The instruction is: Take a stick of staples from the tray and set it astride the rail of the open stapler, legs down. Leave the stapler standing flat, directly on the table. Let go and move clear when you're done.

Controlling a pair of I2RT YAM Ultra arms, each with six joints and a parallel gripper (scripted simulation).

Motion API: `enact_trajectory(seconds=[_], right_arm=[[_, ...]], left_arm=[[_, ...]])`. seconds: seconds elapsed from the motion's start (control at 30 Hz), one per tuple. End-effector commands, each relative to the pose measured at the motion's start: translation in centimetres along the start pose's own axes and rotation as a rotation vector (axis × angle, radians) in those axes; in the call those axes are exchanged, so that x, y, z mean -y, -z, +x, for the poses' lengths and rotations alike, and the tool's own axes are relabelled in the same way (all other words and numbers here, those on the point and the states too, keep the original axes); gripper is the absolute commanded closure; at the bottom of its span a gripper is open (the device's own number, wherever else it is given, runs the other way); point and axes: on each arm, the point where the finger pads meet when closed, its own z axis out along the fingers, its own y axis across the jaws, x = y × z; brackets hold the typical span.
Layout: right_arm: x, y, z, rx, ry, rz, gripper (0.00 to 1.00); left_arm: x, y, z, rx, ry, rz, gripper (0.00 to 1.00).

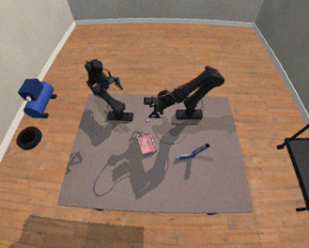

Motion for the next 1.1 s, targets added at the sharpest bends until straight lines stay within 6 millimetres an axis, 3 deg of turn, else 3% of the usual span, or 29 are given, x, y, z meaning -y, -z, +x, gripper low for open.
enact_trajectory(seconds=[0.0,0.33,0.77,0.83,0.87,1.0,1.07], right_arm=[[0.0,0.4,-0.2,0.009,-0.003,0.007,0.0],[0.0,0.4,-0.2,0.009,-0.003,0.007,0.0],[0.0,0.4,-0.2,0.009,-0.003,0.007,0.0],[0.0,0.4,-0.2,0.009,-0.003,0.007,0.0],[0.0,0.4,-0.2,0.009,-0.003,0.007,0.0],[0.0,0.4,-0.2,0.009,-0.003,0.007,0.0],[0.0,0.4,-0.2,0.009,-0.003,0.007,0.0]], left_arm=[[-1.2,0.5,-0.5,-0.021,0.086,-0.131,0.0],[0.2,0.7,-1.9,0.011,0.084,-0.139,0.0],[0.2,0.7,-1.9,0.012,0.082,-0.136,0.0],[0.1,0.5,-1.1,-0.009,0.086,-0.139,0.0],[0.1,0.7,-1.4,-0.005,0.095,-0.139,0.11],[0.4,0.2,0.4,-0.113,0.143,-0.127,0.56],[0.5,0.0,0.9,-0.155,0.167,-0.117,0.56]])
